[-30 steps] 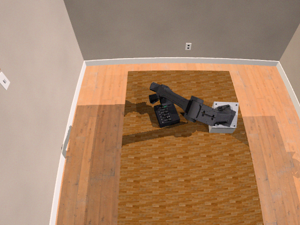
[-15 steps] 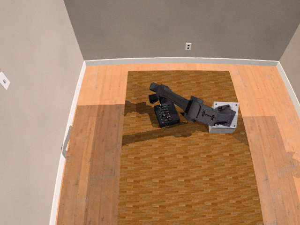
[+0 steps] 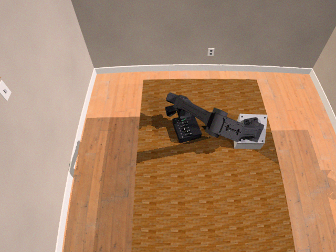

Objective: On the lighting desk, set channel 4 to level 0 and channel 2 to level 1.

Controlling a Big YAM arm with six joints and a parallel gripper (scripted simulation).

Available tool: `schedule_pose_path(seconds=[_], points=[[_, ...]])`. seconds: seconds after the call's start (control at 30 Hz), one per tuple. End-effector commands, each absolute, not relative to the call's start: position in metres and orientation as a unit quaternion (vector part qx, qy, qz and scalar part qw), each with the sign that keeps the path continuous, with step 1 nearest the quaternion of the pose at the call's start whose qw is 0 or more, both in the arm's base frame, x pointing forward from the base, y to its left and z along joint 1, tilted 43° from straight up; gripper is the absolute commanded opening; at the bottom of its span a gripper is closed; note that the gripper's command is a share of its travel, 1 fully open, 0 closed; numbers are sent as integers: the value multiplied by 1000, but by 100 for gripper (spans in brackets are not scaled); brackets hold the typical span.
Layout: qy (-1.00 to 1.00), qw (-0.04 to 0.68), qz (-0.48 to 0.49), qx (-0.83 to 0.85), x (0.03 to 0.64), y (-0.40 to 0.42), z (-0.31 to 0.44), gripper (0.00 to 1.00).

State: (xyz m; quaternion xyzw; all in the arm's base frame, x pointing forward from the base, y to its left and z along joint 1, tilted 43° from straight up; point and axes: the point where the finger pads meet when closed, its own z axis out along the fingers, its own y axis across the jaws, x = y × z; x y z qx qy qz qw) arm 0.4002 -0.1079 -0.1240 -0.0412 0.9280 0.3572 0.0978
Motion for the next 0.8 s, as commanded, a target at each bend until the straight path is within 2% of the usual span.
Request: schedule_pose_path(seconds=[0.0, 0.77], points=[[928, 109, 353, -54, 428, -110, -120, 0], [928, 111, 352, -56, 434, -110, -119, 0]])
